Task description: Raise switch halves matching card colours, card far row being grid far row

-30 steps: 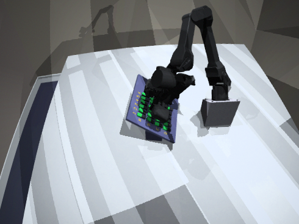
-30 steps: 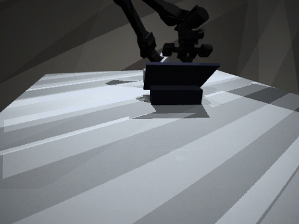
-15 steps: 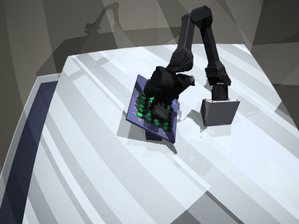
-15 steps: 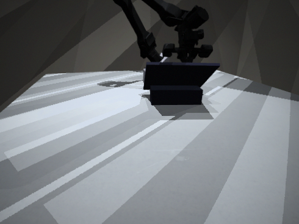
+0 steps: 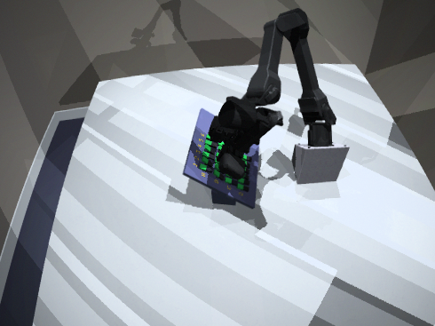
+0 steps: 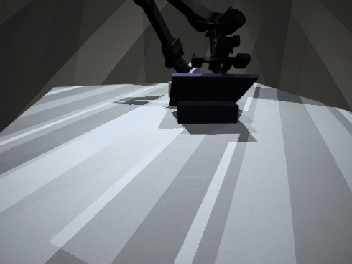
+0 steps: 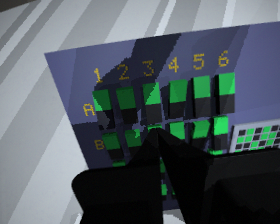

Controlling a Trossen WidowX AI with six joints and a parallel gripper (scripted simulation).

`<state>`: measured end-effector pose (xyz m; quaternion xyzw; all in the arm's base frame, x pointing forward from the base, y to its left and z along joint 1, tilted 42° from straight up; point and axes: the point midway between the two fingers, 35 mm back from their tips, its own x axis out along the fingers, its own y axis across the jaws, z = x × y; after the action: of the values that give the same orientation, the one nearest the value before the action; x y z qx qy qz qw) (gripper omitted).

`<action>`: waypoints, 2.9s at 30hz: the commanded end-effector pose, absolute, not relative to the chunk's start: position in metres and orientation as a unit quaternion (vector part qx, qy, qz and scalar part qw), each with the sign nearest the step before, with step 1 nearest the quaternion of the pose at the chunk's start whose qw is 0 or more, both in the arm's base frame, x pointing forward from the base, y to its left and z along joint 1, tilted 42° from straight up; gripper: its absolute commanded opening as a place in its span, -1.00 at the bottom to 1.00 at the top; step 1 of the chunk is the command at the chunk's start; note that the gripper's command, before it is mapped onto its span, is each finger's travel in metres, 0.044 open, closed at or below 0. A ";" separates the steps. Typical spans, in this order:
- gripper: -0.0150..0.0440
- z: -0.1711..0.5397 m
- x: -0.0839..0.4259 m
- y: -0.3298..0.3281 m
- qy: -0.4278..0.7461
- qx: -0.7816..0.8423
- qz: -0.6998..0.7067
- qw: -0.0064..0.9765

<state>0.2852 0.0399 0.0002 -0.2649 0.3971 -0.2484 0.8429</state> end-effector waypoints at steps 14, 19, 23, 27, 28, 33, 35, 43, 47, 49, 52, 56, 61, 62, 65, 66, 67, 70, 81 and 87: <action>-0.49 0.032 0.245 0.080 0.392 -0.269 -0.242 0.846; -0.49 0.035 0.230 0.064 0.392 -0.269 -0.242 0.846; -0.49 0.035 0.226 0.059 0.392 -0.270 -0.242 0.846; -0.49 0.031 0.230 0.056 0.391 -0.270 -0.240 0.847; -0.49 0.027 0.234 0.052 0.389 -0.270 -0.239 0.848; -0.49 0.016 0.246 0.037 0.380 -0.273 -0.239 0.851; -0.49 0.016 0.246 0.037 0.380 -0.273 -0.239 0.851; -0.49 0.016 0.246 0.037 0.380 -0.273 -0.239 0.851; -0.49 0.014 0.249 0.034 0.380 -0.273 -0.239 0.851; -0.49 0.012 0.251 0.031 0.379 -0.274 -0.239 0.851; -0.49 0.012 0.251 0.030 0.379 -0.274 -0.239 0.851; -0.49 0.010 0.253 0.028 0.380 -0.274 -0.239 0.851; -0.49 0.006 0.258 0.024 0.380 -0.273 -0.239 0.851; -0.49 0.005 0.258 0.023 0.380 -0.274 -0.239 0.851; -0.49 0.004 0.260 0.022 0.379 -0.274 -0.239 0.851; -0.49 0.004 0.260 0.022 0.379 -0.274 -0.239 0.851; -0.49 0.004 0.260 0.022 0.379 -0.274 -0.239 0.851; -0.49 0.004 0.260 0.022 0.379 -0.274 -0.239 0.851; -0.49 0.004 0.260 0.022 0.379 -0.274 -0.239 0.851; -0.49 0.004 0.260 0.022 0.379 -0.274 -0.239 0.851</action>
<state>0.2608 0.0219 0.0055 -0.2721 0.3761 -0.2417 0.8521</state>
